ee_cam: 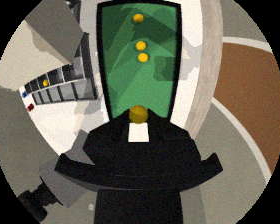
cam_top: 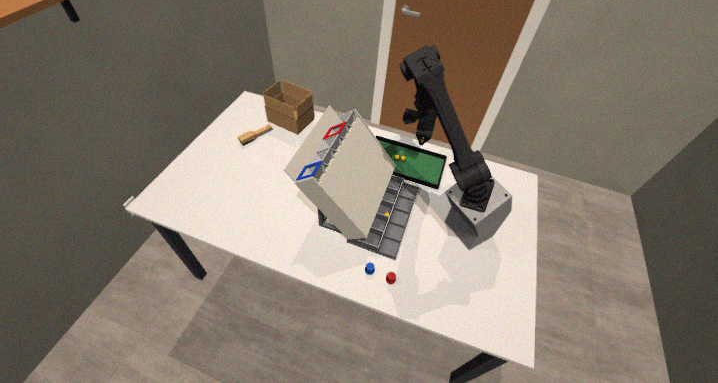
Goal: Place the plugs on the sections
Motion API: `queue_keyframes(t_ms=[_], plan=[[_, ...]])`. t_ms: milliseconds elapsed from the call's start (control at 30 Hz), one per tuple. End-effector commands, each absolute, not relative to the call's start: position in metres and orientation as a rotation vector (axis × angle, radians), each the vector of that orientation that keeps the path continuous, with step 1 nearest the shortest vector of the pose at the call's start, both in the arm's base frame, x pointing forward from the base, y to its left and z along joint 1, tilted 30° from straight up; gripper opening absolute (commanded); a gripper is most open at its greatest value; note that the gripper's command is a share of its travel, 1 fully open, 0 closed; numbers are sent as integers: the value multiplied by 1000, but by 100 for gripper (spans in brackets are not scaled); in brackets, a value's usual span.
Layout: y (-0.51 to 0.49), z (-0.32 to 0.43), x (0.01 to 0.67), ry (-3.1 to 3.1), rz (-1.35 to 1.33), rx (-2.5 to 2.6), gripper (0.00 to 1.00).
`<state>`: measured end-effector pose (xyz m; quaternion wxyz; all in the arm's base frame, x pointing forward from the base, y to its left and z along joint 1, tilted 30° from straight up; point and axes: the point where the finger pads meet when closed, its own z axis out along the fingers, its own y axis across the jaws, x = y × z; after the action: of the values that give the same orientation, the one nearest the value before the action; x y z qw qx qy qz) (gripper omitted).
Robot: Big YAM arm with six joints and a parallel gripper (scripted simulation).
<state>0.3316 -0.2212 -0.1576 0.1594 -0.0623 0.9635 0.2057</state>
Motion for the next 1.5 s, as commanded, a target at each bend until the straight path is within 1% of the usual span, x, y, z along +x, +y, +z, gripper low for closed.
queue_keyframes(t_ms=[0,1467], plan=[[-228,-163,335,2748,578,-180,0],[-230,-171,337,2756,590,-193,0]])
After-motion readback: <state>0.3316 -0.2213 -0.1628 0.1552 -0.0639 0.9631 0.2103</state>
